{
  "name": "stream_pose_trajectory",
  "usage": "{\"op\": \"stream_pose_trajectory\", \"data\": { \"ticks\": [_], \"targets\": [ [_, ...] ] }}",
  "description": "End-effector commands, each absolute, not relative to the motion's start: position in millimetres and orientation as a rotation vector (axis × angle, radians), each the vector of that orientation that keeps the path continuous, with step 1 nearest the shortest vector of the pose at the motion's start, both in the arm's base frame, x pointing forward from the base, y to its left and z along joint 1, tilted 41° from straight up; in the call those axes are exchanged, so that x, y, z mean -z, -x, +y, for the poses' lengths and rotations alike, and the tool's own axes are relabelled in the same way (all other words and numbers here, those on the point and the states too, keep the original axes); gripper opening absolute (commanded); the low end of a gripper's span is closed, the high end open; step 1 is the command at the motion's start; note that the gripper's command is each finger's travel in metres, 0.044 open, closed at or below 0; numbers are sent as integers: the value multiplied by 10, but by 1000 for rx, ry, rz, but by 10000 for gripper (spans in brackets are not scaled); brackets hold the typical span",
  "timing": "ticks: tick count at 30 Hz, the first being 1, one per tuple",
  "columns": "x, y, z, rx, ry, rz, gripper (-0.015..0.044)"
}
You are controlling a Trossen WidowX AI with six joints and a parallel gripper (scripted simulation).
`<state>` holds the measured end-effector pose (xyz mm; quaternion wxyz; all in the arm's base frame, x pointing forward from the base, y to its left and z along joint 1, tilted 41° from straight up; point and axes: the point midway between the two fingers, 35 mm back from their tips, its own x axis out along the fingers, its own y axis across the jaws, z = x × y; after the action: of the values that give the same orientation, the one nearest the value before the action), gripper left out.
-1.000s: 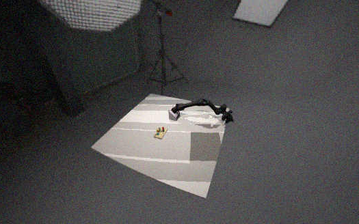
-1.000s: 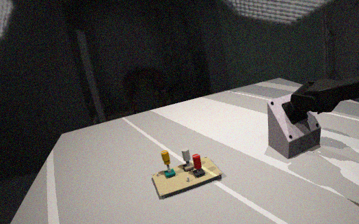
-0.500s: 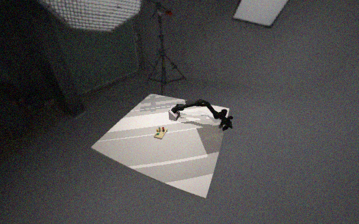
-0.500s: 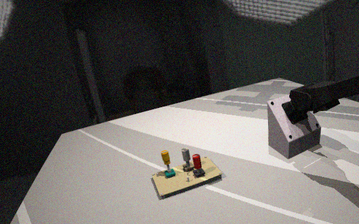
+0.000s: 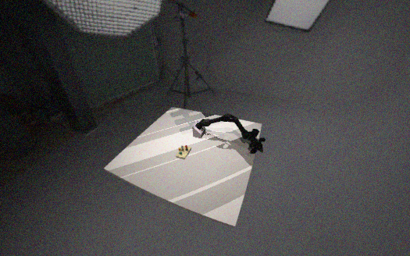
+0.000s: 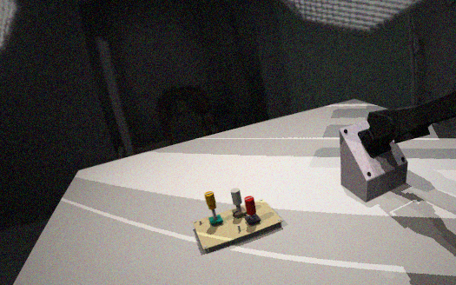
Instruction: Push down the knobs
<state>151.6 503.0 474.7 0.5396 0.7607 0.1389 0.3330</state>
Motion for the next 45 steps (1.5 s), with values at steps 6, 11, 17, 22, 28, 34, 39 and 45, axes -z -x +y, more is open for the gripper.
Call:
{"op": "stream_pose_trajectory", "data": {
  "ticks": [6, 11, 17, 22, 28, 34, 39, 45],
  "targets": [
    [-4425, -2282, 4893, -685, -1542, 250, 0],
    [-4232, -2635, 4718, -633, -1466, 246, 0],
    [-3847, -3145, 4557, -551, -1301, 285, 0],
    [-3502, -3558, 4338, -474, -1177, 335, 0],
    [-3033, -3979, 3994, -374, -1036, 427, 0],
    [-2525, -4305, 3535, -268, -946, 524, 0],
    [-2148, -4499, 3128, -181, -886, 610, 0],
    [-1722, -4650, 2590, -73, -818, 743, 0]
  ]
}}
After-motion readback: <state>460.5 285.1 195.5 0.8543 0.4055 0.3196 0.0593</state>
